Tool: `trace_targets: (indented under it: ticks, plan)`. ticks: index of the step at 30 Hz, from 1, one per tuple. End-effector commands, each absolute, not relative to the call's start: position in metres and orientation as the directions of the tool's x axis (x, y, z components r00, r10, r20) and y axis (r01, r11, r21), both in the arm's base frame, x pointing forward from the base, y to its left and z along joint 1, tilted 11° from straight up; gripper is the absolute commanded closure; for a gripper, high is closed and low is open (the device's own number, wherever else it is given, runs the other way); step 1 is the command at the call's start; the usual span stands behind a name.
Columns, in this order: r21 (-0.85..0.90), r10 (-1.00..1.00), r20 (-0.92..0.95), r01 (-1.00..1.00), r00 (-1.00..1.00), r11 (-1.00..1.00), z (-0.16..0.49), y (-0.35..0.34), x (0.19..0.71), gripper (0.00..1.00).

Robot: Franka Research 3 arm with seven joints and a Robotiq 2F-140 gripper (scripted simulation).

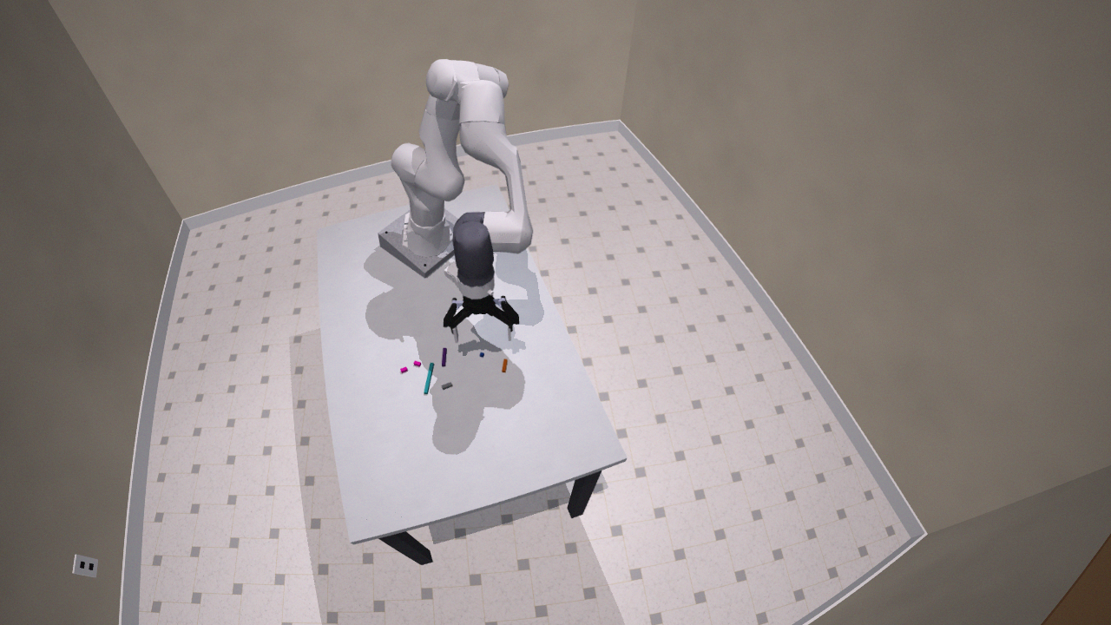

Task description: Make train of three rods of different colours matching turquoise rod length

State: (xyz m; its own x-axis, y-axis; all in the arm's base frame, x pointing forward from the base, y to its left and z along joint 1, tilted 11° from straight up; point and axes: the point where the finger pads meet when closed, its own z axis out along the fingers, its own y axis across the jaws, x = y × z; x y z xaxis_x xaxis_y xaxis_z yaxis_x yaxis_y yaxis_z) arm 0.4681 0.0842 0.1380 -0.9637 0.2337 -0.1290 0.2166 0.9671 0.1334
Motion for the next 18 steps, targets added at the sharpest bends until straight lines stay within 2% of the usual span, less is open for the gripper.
trace_targets:
  ticks: [1,18]
  plan:
    - [0.117,0.071,-0.159,0.052,-0.985,0.992,0.1384,0.0823,0.4688,0.00]
    - [0.067,-0.215,-0.184,-0.231,-0.959,0.971,0.1393,0.0805,0.4681,0.00]
